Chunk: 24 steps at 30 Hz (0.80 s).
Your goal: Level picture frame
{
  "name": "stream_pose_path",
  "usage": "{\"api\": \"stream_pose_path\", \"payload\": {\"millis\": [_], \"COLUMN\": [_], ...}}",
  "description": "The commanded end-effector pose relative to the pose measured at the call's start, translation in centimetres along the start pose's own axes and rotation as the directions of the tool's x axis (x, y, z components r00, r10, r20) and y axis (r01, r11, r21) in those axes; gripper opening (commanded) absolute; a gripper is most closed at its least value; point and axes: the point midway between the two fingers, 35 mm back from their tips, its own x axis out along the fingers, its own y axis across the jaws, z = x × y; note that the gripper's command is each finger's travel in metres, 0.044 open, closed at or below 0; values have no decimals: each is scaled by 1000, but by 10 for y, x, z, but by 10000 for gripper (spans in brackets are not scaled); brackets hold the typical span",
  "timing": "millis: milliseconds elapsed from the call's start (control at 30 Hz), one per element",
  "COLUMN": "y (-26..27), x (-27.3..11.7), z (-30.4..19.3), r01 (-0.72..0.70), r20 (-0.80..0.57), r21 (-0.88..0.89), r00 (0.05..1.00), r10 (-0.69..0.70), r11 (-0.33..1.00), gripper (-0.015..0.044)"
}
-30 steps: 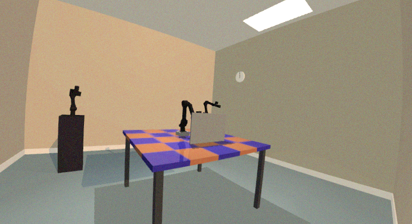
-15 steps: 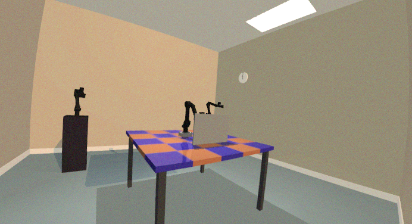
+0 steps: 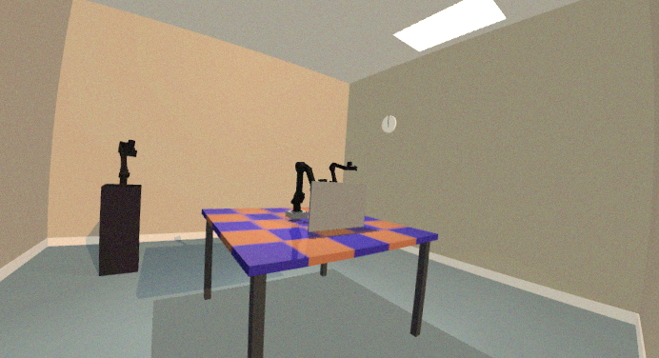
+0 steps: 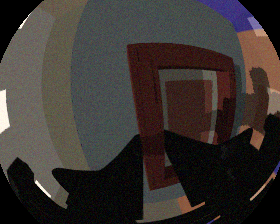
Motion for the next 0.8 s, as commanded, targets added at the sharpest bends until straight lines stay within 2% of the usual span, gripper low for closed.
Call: {"api": "stream_pose_path", "payload": {"millis": [0,767], "y": [1,4], "x": [0,0], "z": [0,0], "r01": [0,0], "r20": [-4,-4], "r21": [7,7], "r00": [1000,1000], "r10": [0,0], "r11": [1000,1000], "gripper": [0,0]}}
